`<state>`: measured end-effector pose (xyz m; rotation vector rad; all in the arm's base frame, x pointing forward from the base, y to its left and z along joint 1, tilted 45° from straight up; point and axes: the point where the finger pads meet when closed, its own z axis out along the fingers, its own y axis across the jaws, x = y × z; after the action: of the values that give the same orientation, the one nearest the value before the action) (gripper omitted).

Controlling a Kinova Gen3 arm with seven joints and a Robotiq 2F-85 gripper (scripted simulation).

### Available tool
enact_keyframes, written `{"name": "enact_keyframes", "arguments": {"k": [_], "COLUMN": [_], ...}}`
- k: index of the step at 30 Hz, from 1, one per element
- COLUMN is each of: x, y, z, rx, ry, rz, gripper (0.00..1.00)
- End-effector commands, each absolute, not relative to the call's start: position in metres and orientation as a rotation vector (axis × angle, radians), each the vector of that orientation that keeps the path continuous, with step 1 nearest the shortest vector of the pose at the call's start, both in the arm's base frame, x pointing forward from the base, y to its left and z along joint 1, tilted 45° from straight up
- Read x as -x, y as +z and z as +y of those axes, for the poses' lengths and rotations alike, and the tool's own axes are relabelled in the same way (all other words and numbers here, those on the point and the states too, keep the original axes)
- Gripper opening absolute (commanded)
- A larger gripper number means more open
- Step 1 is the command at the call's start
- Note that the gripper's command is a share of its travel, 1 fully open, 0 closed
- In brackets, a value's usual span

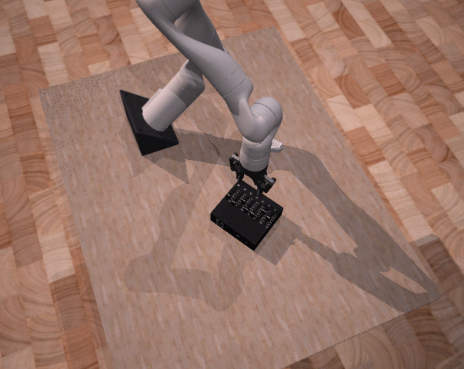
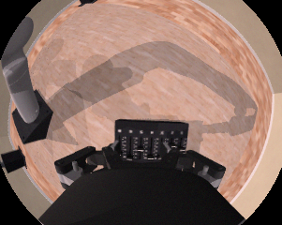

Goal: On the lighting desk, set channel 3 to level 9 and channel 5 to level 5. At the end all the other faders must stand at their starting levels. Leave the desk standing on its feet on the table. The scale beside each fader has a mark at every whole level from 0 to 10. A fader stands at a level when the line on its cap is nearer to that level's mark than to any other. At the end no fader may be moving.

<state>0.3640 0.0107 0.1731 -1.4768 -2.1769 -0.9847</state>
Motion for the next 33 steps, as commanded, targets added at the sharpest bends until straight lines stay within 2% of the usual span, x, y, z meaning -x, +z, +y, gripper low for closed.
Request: {"name": "enact_keyframes", "arguments": {"k": [1, 14, 33], "x": [-0.365, -0.359, -0.359], "y": [0.18, 0.216, 0.218], "z": [0.002, -0.034, -0.036], "rx": [1.49, 1.49, 1.49], "ry": [-0.989, -0.989, -0.989], "rz": [-2.175, -2.175, -2.175], "gripper": [1.0, 1.0, 1.0]}}
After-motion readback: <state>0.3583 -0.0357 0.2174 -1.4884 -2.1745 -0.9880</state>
